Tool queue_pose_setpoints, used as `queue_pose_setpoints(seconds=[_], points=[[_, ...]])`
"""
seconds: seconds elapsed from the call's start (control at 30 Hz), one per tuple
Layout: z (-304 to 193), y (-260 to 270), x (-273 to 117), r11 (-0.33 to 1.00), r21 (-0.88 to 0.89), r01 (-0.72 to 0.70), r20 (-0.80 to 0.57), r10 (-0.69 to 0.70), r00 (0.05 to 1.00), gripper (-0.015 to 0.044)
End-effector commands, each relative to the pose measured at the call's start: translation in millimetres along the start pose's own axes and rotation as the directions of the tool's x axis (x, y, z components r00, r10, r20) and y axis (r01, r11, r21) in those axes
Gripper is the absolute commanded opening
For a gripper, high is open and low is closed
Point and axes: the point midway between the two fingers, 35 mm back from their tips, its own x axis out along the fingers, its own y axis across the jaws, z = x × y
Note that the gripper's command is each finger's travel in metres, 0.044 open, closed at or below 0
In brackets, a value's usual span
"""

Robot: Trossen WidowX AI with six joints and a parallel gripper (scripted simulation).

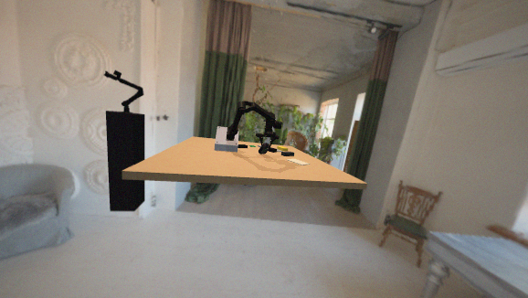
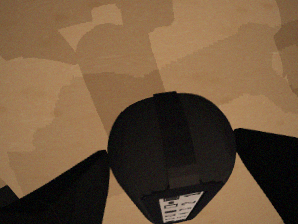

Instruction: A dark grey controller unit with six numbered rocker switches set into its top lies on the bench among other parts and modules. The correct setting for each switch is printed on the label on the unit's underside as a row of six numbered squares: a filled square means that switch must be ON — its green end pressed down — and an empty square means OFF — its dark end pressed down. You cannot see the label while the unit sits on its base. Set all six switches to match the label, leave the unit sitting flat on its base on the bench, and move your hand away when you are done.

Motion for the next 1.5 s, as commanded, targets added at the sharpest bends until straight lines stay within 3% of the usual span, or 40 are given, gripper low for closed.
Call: queue_pose_setpoints(seconds=[0.0,1.47], points=[[-5,2,-5,1.0,0.001,-0.009,-0.005,0.009,1.0,0.0335],[-32,0,-23,1.0,0.001,-0.008,-0.008,0.008,1.0,0.0335]])
